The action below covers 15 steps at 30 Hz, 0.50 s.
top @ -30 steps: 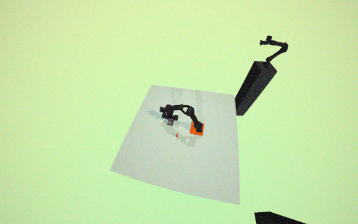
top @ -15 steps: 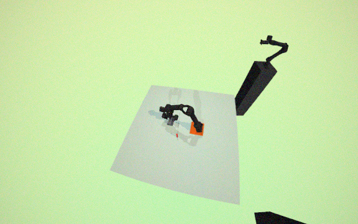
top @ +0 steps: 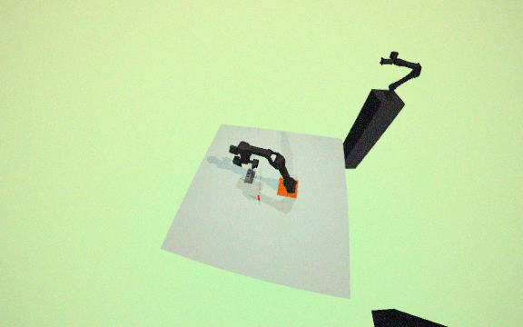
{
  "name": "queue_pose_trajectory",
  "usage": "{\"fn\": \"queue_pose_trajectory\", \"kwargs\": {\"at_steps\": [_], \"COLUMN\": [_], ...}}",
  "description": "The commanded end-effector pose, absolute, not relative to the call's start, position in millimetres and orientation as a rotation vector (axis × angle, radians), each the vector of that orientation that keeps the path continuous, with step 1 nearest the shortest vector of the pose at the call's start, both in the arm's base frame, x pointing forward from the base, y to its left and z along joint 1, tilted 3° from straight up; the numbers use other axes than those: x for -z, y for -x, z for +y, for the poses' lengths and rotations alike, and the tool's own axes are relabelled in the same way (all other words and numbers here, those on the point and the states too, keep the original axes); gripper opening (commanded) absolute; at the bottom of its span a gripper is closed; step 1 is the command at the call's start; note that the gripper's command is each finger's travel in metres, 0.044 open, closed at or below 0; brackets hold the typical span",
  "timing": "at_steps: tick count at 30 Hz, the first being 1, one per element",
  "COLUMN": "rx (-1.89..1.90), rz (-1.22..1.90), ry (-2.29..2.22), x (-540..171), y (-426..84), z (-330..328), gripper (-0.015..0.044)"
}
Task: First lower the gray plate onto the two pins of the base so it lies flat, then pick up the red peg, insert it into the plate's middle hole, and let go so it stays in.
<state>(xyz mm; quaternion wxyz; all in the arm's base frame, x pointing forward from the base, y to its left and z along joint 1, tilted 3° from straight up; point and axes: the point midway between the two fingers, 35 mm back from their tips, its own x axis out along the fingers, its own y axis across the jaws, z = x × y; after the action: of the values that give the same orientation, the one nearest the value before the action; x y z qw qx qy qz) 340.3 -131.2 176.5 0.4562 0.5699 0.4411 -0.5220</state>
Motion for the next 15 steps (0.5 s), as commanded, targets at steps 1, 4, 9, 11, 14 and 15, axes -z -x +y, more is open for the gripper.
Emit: {"fn": "queue_pose_trajectory", "kwargs": {"at_steps": [1, 4, 9, 11, 14, 15], "rx": [1.252, 1.169, 1.029, 0.971, 0.906, 0.901], "rz": [1.131, 1.188, 1.274, 1.305, 1.338, 1.341], "ry": [-1.364, -1.282, -1.144, -1.089, -1.025, -1.021], "x": [-179, -183, -184, -183, -180, -180], "y": [-337, -325, -288, -269, -245, -244], "z": [-104, -51, 25, 50, 74, 75], "gripper": [0.0440, 0.0440, 0.0440, 0.0440, 0.0440, 0.0440]}}
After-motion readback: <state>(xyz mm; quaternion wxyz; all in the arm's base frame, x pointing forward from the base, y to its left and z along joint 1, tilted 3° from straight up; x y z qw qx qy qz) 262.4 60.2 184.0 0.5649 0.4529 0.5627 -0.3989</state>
